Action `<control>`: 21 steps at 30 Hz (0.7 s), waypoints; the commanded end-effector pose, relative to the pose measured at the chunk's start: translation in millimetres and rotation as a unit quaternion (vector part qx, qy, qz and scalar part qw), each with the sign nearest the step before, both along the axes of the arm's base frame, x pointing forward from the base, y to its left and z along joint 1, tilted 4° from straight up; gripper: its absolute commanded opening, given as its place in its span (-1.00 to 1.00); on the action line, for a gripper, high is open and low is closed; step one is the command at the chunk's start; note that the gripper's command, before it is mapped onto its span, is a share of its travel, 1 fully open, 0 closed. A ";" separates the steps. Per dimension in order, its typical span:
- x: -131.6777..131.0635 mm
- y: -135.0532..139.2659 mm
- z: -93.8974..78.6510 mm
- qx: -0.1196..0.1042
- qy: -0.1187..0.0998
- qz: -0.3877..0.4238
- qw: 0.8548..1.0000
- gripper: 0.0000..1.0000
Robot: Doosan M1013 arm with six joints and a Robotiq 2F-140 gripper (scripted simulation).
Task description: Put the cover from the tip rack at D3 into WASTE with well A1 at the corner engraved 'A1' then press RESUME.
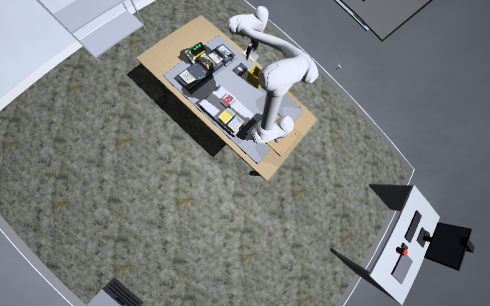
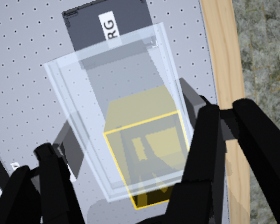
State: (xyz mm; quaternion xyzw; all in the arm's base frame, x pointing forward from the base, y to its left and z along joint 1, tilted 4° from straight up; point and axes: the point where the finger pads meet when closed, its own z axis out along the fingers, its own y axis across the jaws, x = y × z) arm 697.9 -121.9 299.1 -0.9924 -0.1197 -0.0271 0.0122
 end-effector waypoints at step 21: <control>-102.9 -23.0 -1.9 0.001 -0.004 -0.004 1.000 -1.00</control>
